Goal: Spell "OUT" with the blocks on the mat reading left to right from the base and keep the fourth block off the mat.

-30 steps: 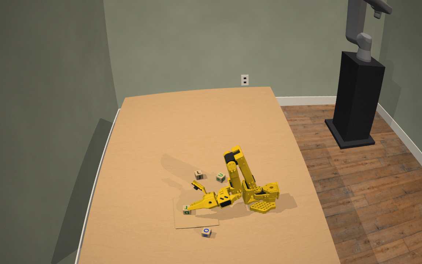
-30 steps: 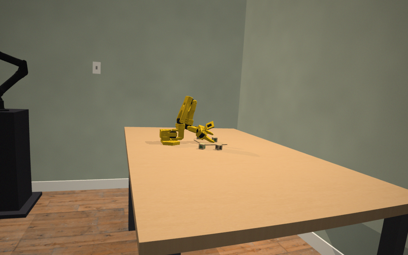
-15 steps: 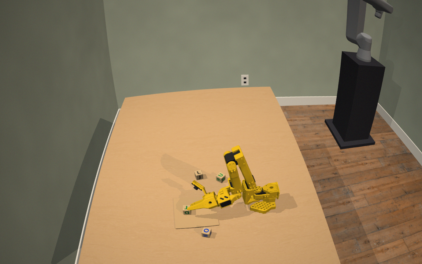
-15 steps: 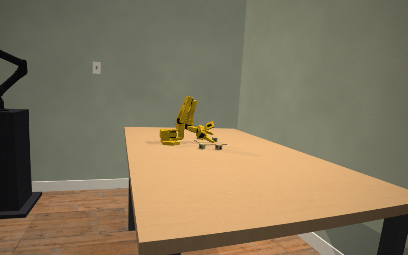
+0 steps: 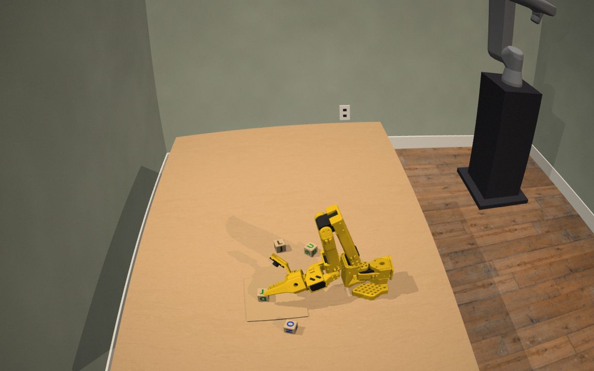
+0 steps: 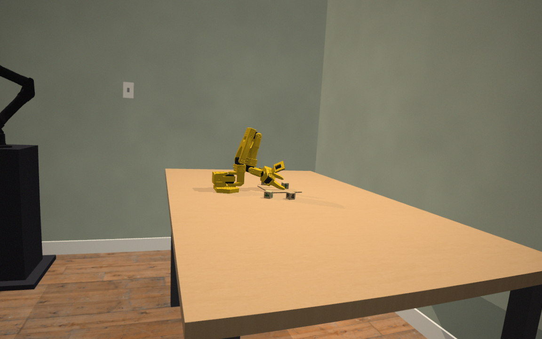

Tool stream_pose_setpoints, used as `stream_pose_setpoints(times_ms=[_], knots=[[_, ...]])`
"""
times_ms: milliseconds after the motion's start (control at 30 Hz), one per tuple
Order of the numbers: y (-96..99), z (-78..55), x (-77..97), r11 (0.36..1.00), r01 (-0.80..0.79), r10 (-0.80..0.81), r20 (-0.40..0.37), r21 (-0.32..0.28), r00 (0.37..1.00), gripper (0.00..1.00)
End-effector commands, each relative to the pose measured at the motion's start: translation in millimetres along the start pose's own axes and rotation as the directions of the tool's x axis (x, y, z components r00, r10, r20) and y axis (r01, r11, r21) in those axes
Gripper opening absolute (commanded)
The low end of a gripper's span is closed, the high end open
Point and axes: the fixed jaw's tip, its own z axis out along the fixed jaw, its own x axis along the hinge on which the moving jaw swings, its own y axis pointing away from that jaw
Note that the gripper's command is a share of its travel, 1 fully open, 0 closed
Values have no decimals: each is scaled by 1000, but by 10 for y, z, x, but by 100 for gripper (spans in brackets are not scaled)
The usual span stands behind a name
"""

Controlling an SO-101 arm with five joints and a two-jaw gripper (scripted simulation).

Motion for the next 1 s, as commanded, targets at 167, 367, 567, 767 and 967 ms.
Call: stream_pose_setpoints(times_ms=[167, 367, 567, 767, 967], knots=[[450, -233, -544, 967, -190, 207, 91, -172, 974, 32], [443, -243, -541, 968, -177, 196, 98, -180, 976, 32], [442, -243, -541, 968, -176, 196, 98, -180, 976, 32], [442, -240, -541, 968, -175, 195, 99, -181, 976, 32], [446, -220, -544, 968, -174, 194, 100, -181, 976, 32]])
